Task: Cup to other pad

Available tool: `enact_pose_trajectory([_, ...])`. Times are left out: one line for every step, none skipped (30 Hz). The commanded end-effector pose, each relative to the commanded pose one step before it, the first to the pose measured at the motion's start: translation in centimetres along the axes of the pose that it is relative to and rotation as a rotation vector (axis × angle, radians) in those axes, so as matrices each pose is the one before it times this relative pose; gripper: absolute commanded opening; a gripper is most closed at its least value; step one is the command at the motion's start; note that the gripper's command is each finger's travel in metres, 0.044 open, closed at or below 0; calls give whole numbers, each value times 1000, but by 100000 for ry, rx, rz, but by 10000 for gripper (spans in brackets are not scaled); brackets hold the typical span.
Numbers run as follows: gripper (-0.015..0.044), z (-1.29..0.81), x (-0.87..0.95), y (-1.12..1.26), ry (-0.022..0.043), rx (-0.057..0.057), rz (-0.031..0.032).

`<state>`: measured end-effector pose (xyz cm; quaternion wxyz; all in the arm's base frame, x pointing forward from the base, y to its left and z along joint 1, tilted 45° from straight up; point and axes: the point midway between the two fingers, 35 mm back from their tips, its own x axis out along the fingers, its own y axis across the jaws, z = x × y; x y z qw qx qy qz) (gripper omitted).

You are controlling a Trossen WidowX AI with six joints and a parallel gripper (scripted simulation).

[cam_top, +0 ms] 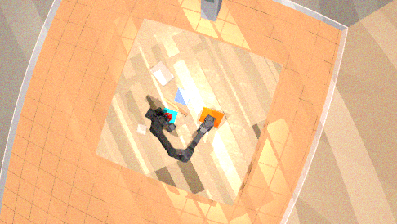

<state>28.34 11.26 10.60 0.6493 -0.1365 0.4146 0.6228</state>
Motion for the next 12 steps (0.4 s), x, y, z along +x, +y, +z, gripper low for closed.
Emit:
enact_pose_trajectory([440,-32,-1368,-19,301,-271,42])
enact_pose_trajectory([440,20,-306,-6,-36,-15,24])
enact_pose_trajectory([440,30,-238,-6,-31,-12,20])
enact_pose_trajectory([440,40,-146,-7,-21,-8,13])
enact_pose_trajectory([440,35,-37,-10,-6,-3,3])
enact_pose_trajectory([440,34,440,-5,-498,61,-477])
enact_pose_trajectory([440,0,0,0,0,0,0])
enact_pose_trajectory([440,0,0,0,0,0,0])
enact_pose_trajectory([440,0,0,0,0,0,0])
enact_pose_trajectory([440,0,0,0,0,0,0])
enact_pose_trajectory([440,0,0,0,0,0,0])
enact_pose_trajectory([440,0,0,0,0,0,0])
